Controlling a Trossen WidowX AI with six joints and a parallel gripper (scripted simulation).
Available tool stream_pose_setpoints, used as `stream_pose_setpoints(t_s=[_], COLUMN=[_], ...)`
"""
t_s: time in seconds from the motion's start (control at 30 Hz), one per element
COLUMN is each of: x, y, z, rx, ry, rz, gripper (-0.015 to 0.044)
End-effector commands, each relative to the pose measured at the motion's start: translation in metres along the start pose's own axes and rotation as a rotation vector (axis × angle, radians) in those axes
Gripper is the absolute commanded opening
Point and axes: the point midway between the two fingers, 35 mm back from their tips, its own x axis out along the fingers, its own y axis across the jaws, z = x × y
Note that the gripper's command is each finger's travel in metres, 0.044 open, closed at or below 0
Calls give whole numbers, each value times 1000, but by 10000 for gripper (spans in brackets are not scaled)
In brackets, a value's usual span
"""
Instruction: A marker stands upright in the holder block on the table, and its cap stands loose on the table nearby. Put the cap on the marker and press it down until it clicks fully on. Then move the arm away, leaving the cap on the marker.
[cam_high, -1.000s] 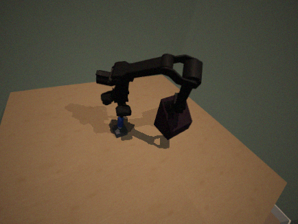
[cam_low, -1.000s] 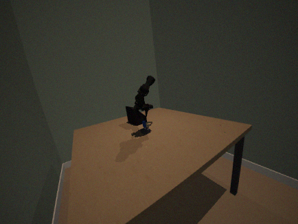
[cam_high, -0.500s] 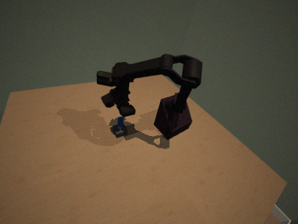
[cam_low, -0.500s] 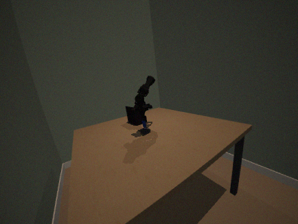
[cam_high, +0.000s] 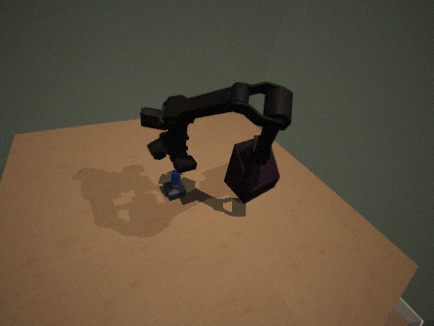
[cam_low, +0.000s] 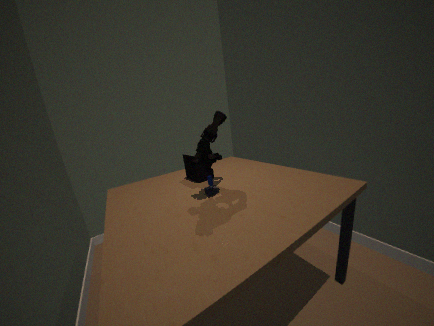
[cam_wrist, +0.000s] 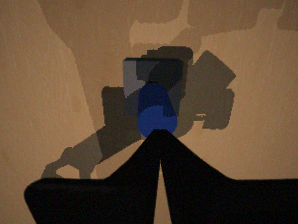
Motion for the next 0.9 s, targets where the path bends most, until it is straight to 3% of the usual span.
stream_pose_setpoints(t_s=[0.0,0.5,0.73,0.8,0.87], x=[7,28,23,12,-21], y=[1,1,0,-1,-2], z=[-1,-1,1,3,5], rx=[6,6,-1,-1,0], ry=[0,0,-6,-6,-5], rz=[6,7,0,-1,-4], gripper=[0,0,0,0,0])
